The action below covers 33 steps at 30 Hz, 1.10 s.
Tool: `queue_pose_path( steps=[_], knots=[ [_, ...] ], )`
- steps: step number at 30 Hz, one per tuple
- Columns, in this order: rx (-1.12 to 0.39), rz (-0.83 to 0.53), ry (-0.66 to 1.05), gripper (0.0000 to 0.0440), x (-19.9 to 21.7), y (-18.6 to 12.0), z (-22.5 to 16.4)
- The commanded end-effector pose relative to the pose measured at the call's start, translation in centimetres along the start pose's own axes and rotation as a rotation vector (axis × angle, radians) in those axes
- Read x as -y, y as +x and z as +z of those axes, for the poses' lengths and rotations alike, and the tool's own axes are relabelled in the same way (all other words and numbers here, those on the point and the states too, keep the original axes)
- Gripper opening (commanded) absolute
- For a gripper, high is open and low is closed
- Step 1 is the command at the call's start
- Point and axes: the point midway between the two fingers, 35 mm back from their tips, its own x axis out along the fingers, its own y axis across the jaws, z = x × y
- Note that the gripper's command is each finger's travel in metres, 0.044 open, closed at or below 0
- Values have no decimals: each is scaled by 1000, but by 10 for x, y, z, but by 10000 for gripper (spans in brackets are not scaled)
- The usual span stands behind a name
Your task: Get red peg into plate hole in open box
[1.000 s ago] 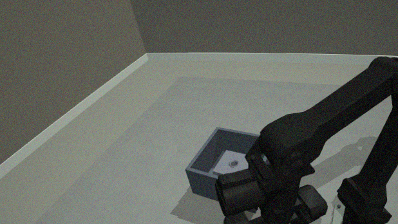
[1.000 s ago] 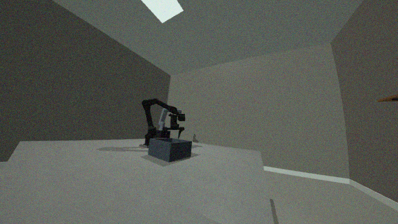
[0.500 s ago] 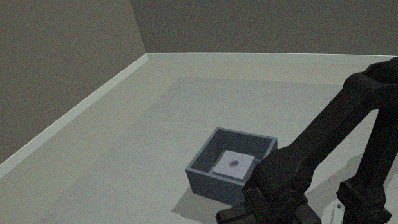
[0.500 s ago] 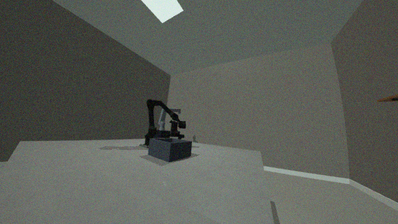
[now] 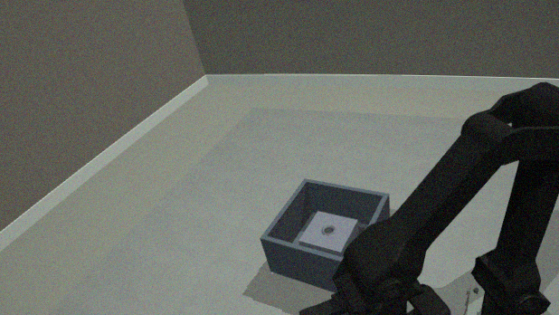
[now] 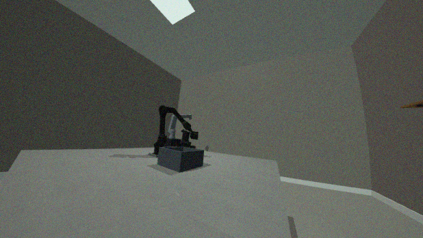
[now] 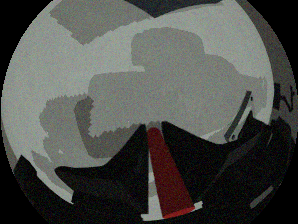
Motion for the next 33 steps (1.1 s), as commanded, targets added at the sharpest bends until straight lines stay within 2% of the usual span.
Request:
queue_pose_path(
  steps=[1, 11, 20, 33],
  knots=[
    [41, -25, -8, 0, 2, -5, 10],
    [136, -4, -12, 0, 6, -51, 36],
    [215, 34, 61, 0, 10, -94, 67],
    [298, 44, 239, 0, 18, -113, 123]
  ],
)
